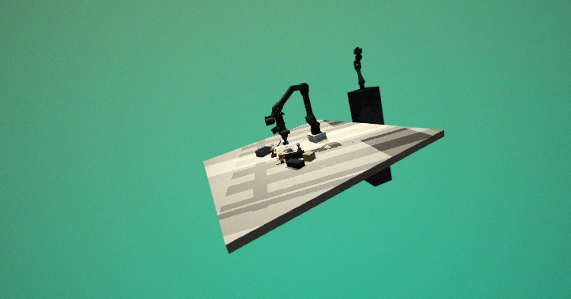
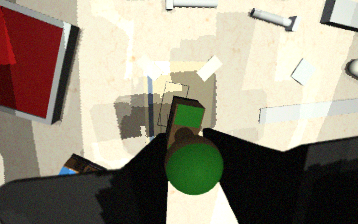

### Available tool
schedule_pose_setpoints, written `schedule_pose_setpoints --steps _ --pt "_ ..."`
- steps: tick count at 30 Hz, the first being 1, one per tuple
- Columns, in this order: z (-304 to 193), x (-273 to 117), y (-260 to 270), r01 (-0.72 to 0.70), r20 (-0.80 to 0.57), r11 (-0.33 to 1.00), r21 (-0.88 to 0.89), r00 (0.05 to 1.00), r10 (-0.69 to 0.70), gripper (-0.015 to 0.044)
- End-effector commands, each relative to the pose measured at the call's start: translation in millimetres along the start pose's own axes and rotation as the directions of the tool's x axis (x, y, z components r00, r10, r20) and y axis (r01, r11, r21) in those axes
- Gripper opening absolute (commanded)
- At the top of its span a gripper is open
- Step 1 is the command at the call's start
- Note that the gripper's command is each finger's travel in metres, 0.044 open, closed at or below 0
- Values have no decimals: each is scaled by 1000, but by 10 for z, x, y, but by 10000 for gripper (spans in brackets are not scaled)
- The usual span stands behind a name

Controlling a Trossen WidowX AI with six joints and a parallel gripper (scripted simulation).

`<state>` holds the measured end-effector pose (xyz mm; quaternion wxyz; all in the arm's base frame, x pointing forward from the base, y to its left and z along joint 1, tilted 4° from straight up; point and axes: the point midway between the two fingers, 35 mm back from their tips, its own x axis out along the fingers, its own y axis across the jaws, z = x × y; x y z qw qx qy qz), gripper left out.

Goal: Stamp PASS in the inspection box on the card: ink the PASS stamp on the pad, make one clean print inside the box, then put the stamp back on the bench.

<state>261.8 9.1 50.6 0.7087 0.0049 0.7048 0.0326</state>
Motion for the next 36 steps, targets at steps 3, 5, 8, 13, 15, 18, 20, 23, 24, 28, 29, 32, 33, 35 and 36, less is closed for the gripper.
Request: schedule_pose_setpoints --steps 3,5,8,13,15,18,20,23,24,28,29,32,33,35,36 --pt "6 47 3 -1 2 1000 -1 1000 1 0" --pt "7 60 3 -1 2 1000 -1 1000 1 0" --pt "7 80 3 -1 2 1000 -1 1000 1 0" --pt "8 114 3 -1 3 1000 -1 1000 1 0" --pt "8 127 4 -1 3 1000 -1 1000 1 0" --pt "8 147 4 -1 4 1000 -1 1000 1 0" --pt "8 161 4 -1 4 1000 -1 1000 1 0" --pt "8 181 4 -2 4 1000 -1 1000 2 0" --pt "7 187 4 -2 4 1000 -1 1000 2 0" --pt "7 214 5 -2 5 1000 -1 1000 2 0" --pt "7 221 5 -2 5 1000 -1 1000 2 0" --pt "6 240 5 -2 5 1000 -1 1000 2 0" --pt "5 247 5 -2 5 1000 -1 1000 2 0" --pt "5 260 5 -2 5 1000 -1 1000 2 0" --pt "4 267 6 -2 6 1000 -1 1000 2 0"
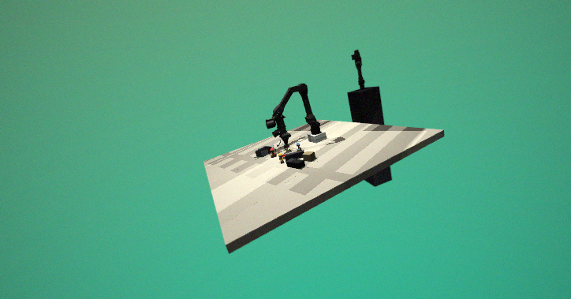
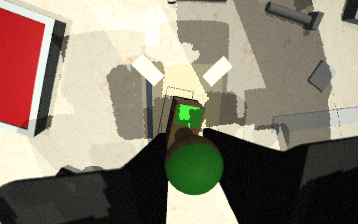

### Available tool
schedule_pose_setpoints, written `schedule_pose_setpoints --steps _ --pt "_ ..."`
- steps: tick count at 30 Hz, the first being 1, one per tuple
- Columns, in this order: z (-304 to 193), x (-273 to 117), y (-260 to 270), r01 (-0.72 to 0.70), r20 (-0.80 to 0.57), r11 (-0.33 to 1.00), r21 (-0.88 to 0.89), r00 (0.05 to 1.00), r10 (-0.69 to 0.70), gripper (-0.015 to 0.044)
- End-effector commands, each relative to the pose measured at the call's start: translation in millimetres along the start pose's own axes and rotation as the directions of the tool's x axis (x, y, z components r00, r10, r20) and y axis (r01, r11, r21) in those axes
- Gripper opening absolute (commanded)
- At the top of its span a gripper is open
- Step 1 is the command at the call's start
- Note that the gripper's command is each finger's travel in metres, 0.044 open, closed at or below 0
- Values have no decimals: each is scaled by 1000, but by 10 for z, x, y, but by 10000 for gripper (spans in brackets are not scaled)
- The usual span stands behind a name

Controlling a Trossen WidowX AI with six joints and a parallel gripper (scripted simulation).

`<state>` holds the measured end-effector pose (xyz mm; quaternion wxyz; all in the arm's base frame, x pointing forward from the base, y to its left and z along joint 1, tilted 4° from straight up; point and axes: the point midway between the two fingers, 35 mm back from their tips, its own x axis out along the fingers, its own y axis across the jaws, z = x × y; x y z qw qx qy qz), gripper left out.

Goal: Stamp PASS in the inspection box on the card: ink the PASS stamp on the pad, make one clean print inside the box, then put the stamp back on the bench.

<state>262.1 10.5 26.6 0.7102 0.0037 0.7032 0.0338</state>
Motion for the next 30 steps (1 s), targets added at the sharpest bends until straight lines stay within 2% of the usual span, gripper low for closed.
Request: schedule_pose_setpoints --steps 1,30 --pt "2 33 5 -2 1 1000 2 1000 2 0" --pt "-19 227 9 -3 5 1000 3 1000 3 0"
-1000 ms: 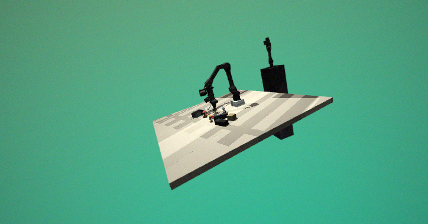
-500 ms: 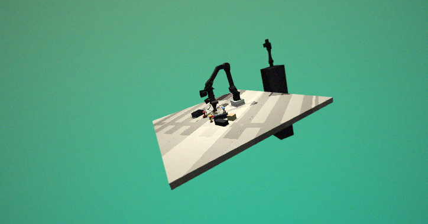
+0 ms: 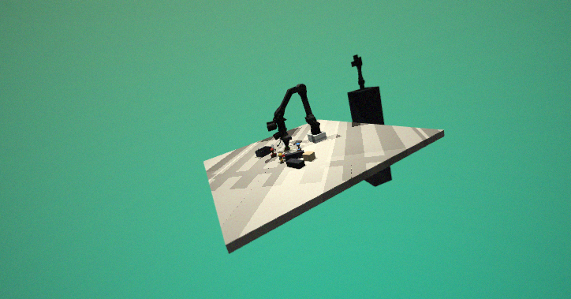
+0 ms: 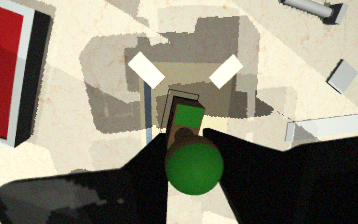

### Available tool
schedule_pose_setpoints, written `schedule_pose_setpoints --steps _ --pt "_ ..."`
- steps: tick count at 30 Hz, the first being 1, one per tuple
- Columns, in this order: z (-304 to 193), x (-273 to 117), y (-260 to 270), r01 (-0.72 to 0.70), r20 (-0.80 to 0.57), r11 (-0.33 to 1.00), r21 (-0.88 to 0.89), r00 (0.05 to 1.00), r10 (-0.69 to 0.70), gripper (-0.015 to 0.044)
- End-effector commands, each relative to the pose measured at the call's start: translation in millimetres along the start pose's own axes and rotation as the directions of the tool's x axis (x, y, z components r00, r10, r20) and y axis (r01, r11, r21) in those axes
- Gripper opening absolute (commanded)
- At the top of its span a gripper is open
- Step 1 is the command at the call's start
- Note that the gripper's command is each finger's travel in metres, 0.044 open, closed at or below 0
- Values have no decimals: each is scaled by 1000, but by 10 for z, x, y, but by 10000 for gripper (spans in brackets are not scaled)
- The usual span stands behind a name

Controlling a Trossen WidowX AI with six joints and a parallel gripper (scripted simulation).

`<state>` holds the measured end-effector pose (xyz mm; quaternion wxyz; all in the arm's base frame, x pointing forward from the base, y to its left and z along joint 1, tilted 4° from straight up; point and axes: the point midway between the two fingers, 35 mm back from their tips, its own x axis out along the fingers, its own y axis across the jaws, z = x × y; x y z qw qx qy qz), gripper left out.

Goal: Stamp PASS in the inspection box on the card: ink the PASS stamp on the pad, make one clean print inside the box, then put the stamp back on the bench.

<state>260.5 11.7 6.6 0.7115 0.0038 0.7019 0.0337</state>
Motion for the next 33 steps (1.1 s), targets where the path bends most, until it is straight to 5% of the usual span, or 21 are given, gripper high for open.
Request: schedule_pose_setpoints --steps 1,33 --pt "-2 32 7 -4 1 1000 2 1000 4 0" --pt "-2 78 8 -4 2 1000 2 1000 4 0"
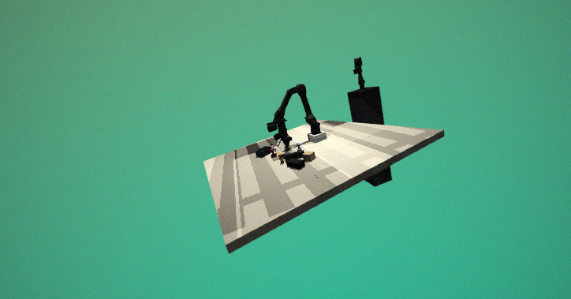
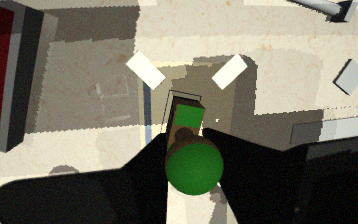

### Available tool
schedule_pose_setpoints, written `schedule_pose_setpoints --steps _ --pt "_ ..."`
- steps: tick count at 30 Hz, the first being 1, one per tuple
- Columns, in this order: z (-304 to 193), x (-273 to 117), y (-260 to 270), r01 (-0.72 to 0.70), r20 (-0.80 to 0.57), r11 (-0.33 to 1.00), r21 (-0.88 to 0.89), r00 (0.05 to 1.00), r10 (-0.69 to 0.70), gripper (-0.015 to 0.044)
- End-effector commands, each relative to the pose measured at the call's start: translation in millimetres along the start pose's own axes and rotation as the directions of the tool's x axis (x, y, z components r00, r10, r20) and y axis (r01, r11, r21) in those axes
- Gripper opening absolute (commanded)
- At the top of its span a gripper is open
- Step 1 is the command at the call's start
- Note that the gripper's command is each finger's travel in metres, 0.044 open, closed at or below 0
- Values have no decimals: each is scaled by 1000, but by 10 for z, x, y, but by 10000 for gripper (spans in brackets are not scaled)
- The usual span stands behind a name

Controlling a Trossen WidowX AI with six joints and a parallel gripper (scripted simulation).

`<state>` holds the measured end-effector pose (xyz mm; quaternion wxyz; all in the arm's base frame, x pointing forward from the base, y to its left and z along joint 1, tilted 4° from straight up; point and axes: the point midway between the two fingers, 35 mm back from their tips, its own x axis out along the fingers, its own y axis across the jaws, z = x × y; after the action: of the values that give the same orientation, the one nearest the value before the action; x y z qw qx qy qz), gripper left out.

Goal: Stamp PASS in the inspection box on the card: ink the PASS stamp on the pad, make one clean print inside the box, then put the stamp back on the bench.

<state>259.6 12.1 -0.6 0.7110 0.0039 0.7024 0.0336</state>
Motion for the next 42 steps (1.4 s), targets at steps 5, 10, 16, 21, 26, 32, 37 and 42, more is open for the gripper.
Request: schedule_pose_setpoints --steps 5,10,16,21,26,32,37,42 --pt "7 15 7 -3 3 1000 2 1000 3 0" --pt "7 17 7 -3 3 1000 2 1000 3 0" --pt "7 17 7 -3 3 1000 2 1000 3 0" --pt "7 17 7 -3 3 1000 2 1000 3 0" --pt "7 16 7 -3 3 1000 2 1000 3 0" --pt "8 -10 7 -3 3 1000 2 1000 3 0" --pt "9 -34 6 -3 3 1000 2 1000 3 0" --pt "9 -59 6 -3 3 1000 2 1000 3 0"
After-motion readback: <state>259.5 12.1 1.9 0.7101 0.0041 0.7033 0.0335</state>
